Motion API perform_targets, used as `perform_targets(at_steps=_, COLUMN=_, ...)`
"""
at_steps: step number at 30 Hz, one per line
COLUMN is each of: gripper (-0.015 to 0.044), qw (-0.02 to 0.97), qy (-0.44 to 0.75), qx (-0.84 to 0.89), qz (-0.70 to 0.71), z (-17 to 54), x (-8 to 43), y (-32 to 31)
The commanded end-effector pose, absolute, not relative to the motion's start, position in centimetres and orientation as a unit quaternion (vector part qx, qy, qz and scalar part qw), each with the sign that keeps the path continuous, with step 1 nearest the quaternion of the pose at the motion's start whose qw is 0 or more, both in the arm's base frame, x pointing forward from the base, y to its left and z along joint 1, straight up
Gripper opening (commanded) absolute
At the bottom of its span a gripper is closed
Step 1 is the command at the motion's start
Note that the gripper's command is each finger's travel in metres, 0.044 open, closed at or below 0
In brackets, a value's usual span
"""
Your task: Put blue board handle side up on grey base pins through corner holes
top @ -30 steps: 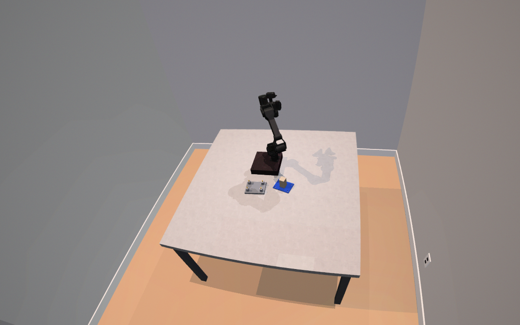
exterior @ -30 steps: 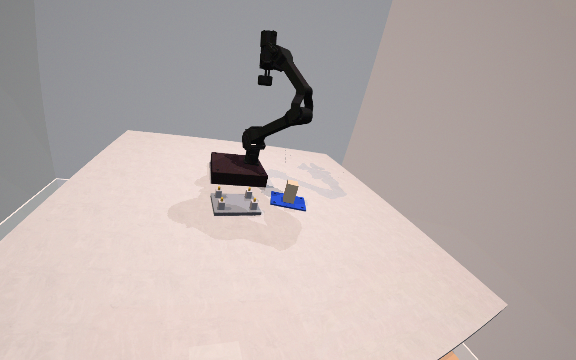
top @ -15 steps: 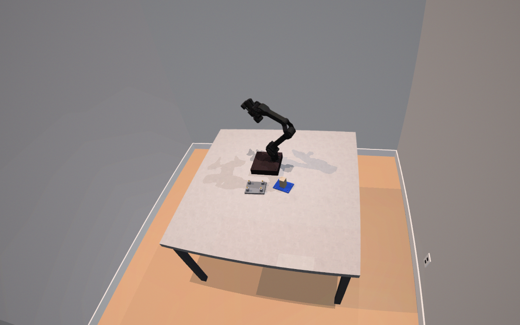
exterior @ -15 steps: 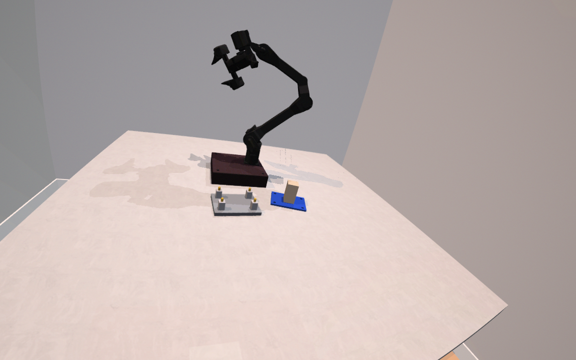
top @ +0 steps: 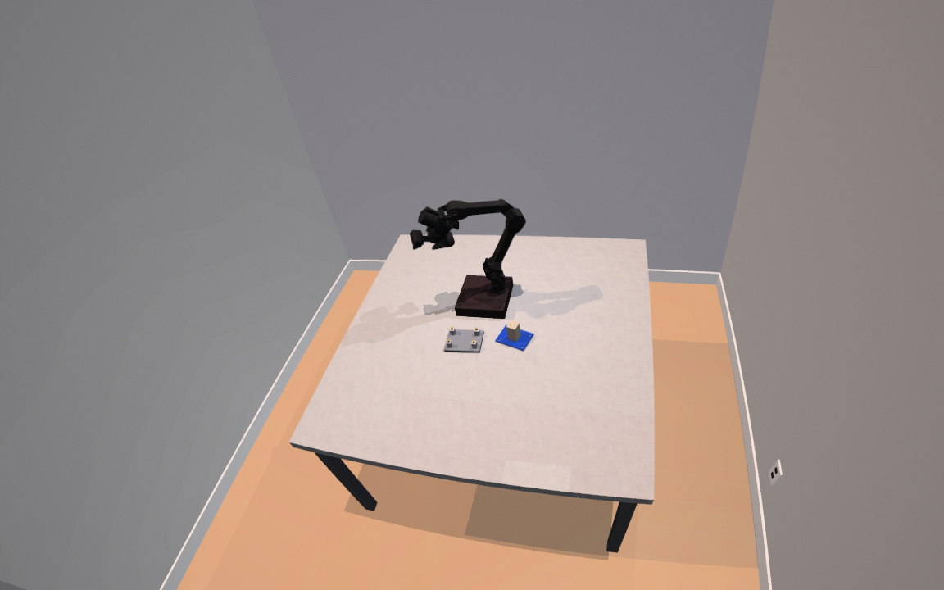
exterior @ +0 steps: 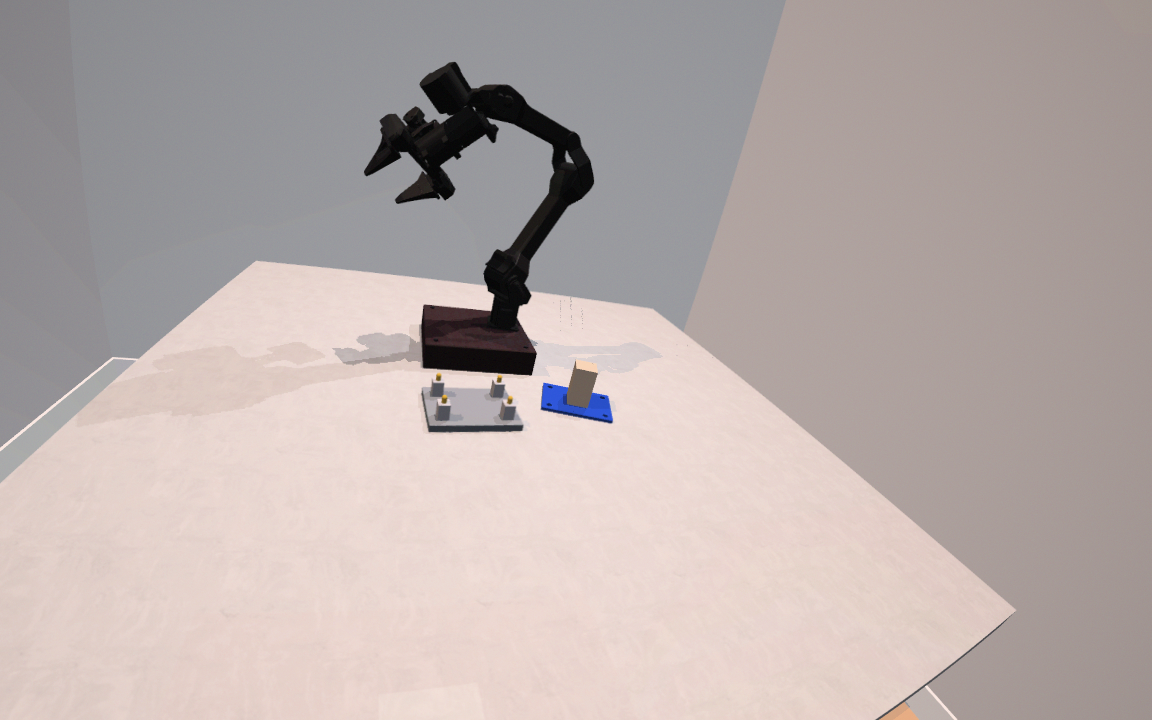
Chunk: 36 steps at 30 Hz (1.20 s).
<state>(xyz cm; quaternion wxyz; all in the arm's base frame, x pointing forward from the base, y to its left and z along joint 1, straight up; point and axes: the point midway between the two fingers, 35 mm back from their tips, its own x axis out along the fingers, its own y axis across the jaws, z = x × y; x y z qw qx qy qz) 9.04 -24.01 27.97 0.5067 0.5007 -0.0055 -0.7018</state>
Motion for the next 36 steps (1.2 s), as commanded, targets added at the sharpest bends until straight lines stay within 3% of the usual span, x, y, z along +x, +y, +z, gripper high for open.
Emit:
perform_targets(at_steps=1, gripper=0.0440, qw=0.574, qy=0.094, qx=0.498, qz=-0.643, z=26.2, x=14.2, y=-21.9)
perform_targets(at_steps=9, gripper=0.0440, qw=0.682, qy=0.307, qx=0.442, qz=-0.496, z=22.4, x=23.0, y=-14.1)
perform_targets(at_steps=16, gripper=0.0440, qw=0.733, qy=0.483, qx=0.336, qz=-0.343, z=18.9, x=26.9, y=-4.2)
perform_targets(at_steps=22, gripper=0.0440, qw=0.741, qy=0.603, qx=0.214, qz=-0.203, z=16.1, x=26.5, y=4.9)
perform_targets(at_steps=28, gripper=0.0440, qw=0.716, qy=0.690, qx=0.077, qz=-0.070, z=13.6, x=23.1, y=13.0)
perform_targets(at_steps=36, gripper=0.0440, qw=0.711, qy=0.698, qx=0.061, qz=-0.055, z=12.5, x=22.1, y=13.9)
